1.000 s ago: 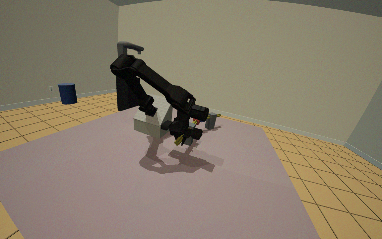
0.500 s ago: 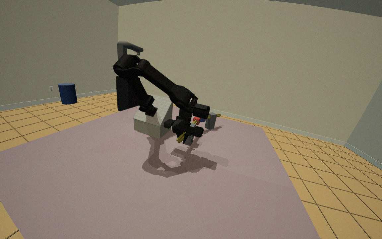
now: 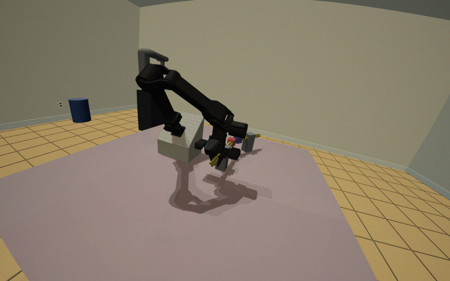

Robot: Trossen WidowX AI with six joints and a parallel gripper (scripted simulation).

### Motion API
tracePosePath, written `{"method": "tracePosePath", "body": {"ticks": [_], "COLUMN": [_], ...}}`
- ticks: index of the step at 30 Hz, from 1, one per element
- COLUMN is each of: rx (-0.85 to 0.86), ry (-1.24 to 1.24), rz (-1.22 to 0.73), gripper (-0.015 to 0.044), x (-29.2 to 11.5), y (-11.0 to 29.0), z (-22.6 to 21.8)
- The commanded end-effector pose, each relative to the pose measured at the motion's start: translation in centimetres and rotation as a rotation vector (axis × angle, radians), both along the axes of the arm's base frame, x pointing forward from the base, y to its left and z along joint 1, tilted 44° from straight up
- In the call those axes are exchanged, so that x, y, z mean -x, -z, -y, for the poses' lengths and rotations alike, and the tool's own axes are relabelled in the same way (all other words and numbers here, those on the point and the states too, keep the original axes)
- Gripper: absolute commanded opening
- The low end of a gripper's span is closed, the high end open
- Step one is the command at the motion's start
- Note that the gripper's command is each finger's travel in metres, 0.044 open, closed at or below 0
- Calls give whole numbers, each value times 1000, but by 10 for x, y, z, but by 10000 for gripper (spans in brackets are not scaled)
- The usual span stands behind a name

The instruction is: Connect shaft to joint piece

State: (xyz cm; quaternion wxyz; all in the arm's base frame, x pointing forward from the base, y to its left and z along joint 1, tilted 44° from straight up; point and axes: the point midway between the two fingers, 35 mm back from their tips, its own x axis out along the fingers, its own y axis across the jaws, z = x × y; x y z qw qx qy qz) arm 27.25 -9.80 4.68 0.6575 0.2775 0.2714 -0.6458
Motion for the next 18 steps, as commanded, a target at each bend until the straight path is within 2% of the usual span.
{"method": "tracePosePath", "body": {"ticks": [1, 6, 9, 14, 18], "rx": [0, 0, 0, 0, 0], "ry": [0, 0, 0, 0, 0], "rz": [1, 1, 1, 1, 1], "gripper": [0, 0, 67, 67, 172], "x": [0, 0, 0, 0, 0], "y": [0, 0, 0, 0, 0], "z": [0, 0, 0, 0, 0]}}
